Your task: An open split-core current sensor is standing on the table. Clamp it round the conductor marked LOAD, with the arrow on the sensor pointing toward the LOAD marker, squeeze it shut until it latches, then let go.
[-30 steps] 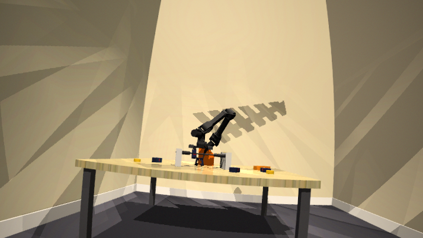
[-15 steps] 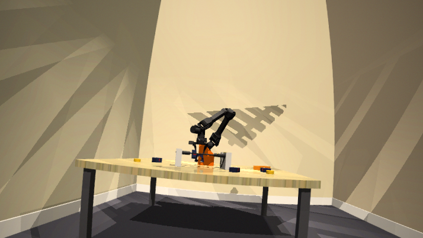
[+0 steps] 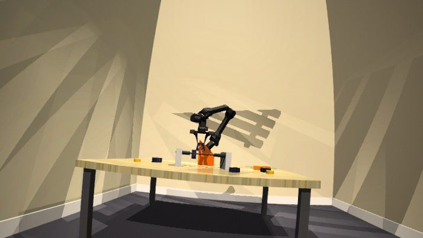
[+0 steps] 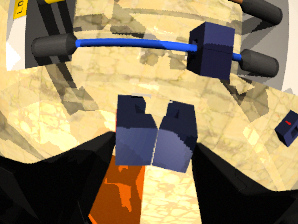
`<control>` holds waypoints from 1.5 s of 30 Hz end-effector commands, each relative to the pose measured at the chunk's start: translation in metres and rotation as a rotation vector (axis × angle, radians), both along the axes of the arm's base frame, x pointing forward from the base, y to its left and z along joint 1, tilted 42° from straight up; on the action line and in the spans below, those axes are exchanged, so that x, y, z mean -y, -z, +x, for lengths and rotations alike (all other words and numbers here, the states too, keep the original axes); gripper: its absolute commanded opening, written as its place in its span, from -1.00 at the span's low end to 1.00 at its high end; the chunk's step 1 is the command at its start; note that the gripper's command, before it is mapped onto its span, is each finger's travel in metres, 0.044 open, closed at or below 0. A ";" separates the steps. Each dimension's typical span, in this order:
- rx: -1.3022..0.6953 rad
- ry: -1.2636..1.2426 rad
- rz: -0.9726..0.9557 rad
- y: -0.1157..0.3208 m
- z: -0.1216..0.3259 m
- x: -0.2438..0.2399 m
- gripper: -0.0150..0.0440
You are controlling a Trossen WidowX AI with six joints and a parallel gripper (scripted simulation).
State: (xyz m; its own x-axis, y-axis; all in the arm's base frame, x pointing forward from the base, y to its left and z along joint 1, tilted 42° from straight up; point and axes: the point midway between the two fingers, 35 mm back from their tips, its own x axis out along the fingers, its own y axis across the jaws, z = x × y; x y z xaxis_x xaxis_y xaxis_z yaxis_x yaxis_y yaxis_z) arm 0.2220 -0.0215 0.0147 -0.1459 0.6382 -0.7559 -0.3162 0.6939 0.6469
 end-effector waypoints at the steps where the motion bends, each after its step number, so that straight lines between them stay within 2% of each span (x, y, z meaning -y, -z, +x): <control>1: 0.001 -0.013 0.002 -0.007 -0.001 0.004 -0.49; 17: 0.424 -0.510 0.087 -0.023 0.048 -0.024 -0.49; 37: 1.021 -1.207 0.240 -0.052 0.102 -0.088 -0.49; 45: 1.042 -1.230 0.246 -0.052 0.104 -0.092 -0.49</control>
State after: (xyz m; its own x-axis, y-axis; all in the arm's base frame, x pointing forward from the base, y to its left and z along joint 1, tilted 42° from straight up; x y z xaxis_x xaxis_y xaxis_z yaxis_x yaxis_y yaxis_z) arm 0.3242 0.0662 0.0662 -0.1483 0.6396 -0.7543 -0.9276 -0.3543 -0.1180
